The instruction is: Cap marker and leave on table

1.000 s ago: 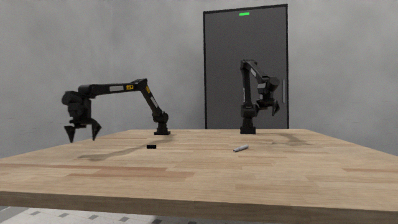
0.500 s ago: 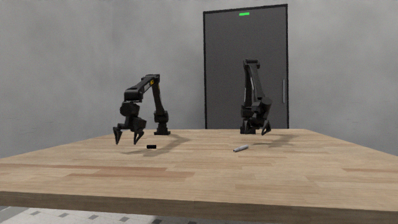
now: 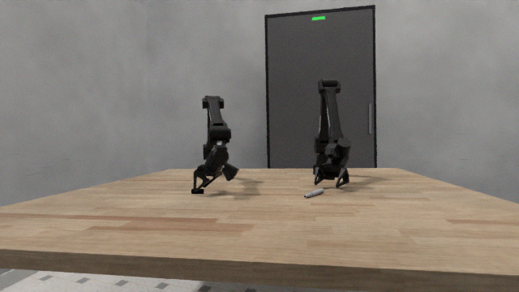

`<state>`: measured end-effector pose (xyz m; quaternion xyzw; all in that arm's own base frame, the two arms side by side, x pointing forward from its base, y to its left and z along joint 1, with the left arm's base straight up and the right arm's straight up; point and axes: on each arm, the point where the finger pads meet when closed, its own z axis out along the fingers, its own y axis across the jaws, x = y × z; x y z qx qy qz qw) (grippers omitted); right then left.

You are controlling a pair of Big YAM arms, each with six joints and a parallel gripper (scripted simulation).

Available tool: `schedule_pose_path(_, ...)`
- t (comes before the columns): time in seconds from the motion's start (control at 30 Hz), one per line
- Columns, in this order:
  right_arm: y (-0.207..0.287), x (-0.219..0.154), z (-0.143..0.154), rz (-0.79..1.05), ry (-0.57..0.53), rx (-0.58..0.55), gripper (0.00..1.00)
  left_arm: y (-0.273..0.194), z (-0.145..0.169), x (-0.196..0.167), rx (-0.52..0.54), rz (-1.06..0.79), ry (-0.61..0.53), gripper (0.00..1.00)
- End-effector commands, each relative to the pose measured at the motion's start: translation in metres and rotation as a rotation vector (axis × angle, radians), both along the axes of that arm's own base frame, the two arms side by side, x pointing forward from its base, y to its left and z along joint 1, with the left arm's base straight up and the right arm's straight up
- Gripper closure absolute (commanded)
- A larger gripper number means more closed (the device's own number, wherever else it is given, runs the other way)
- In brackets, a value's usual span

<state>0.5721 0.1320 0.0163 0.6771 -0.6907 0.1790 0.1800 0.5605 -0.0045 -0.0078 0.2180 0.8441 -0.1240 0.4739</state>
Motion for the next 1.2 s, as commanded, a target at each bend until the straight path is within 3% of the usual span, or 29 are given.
schedule_pose_path(0.0, -0.01, 0.009, 0.012, 0.015, -0.001, -0.008, 0.0, 0.003, 0.019, 0.014, -0.005, 0.008, -0.047, 0.0)
schedule_pose_path(0.1, -0.009, 0.012, 0.019, 0.001, -0.026, -0.003, 0.0, 0.003, 0.019, 0.014, -0.005, 0.008, -0.047, 0.0)
schedule_pose_path(0.2, -0.02, 0.011, 0.027, 0.032, -0.025, 0.028, 0.0, -0.006, 0.016, 0.026, -0.019, 0.007, -0.054, 0.34)
schedule_pose_path(0.23, -0.021, 0.011, 0.028, 0.041, -0.023, 0.047, 0.0, -0.007, 0.009, 0.027, -0.02, 0.008, -0.044, 0.37)
schedule_pose_path(0.43, -0.038, 0.011, 0.034, 0.065, -0.032, 0.343, 0.0, -0.011, 0.002, 0.036, -0.005, 0.004, -0.047, 0.37)
schedule_pose_path(0.5, -0.038, 0.011, 0.034, 0.065, -0.032, 0.343, 0.0, -0.011, 0.002, 0.036, -0.005, 0.004, -0.047, 0.37)
schedule_pose_path(0.83, -0.054, 0.007, 0.032, 0.044, -0.034, 0.849, 0.0, -0.006, 0.013, 0.039, -0.002, 0.01, -0.065, 0.37)
schedule_pose_path(1.0, -0.056, 0.006, 0.027, 0.017, -0.019, 0.999, 0.0, -0.006, 0.013, 0.039, -0.002, 0.01, -0.065, 0.37)
schedule_pose_path(1.17, -0.051, 0.008, 0.033, 0.014, -0.021, 1.034, 0.0, -0.006, 0.013, 0.039, -0.002, 0.01, -0.065, 0.37)
